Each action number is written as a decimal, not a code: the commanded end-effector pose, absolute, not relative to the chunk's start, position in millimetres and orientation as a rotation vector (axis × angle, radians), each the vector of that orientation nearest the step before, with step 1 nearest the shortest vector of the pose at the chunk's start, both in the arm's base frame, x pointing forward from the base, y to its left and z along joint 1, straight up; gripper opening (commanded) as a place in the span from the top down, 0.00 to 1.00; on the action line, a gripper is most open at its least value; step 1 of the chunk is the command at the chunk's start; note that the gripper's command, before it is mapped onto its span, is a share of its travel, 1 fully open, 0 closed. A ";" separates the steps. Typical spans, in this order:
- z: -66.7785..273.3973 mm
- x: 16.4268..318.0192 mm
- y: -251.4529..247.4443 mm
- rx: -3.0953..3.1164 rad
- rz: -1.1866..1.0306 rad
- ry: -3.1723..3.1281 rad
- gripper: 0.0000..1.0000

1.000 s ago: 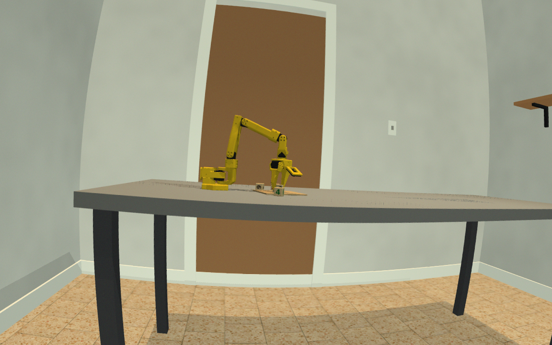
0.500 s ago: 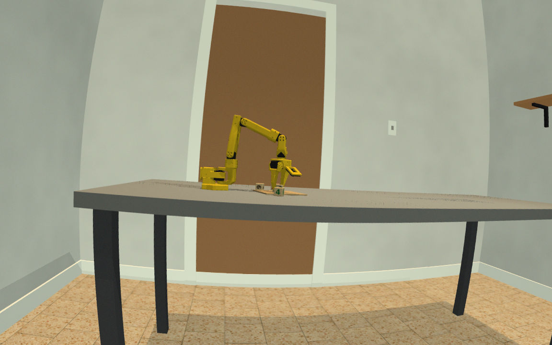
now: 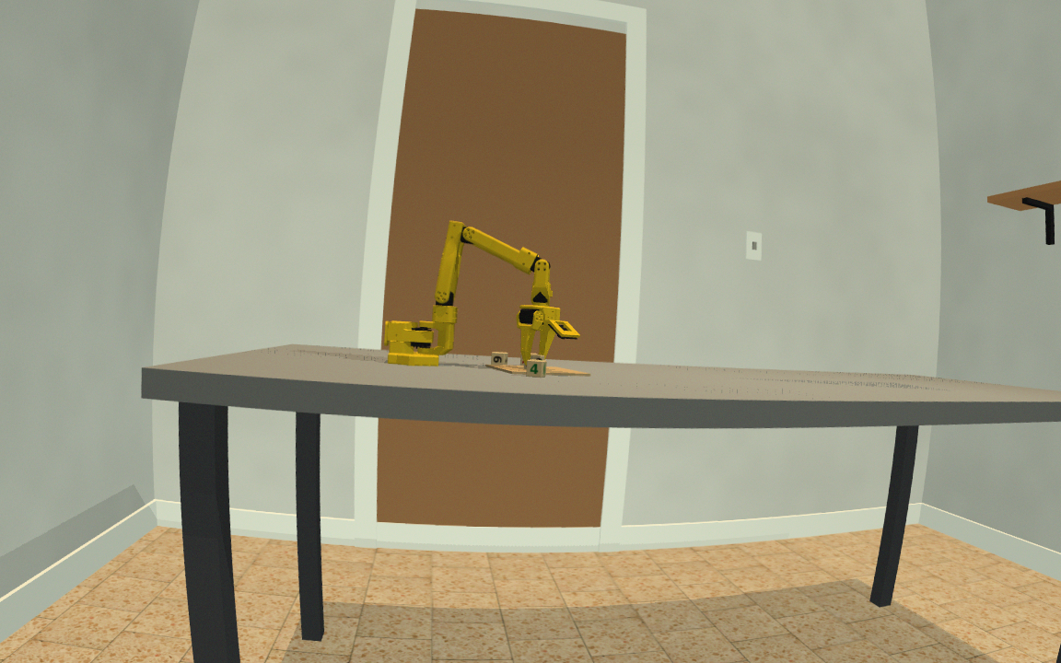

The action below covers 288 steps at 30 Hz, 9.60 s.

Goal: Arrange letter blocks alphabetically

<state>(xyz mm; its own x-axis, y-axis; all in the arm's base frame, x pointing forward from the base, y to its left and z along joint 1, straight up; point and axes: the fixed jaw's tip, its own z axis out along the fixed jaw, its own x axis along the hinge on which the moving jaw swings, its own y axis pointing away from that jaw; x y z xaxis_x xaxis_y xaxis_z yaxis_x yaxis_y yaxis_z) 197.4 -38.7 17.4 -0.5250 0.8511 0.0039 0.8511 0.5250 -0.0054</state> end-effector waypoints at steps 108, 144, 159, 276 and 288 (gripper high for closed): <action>63.2 111.6 158.2 0.203 -0.071 -3.172 1.00; 55.9 111.9 158.5 0.203 -0.071 -3.172 1.00; 50.8 112.0 158.7 0.203 -0.071 -3.172 1.00; 23.0 112.9 159.9 0.203 -0.071 -3.172 0.75; 23.0 112.9 159.9 0.203 -0.071 -3.172 0.67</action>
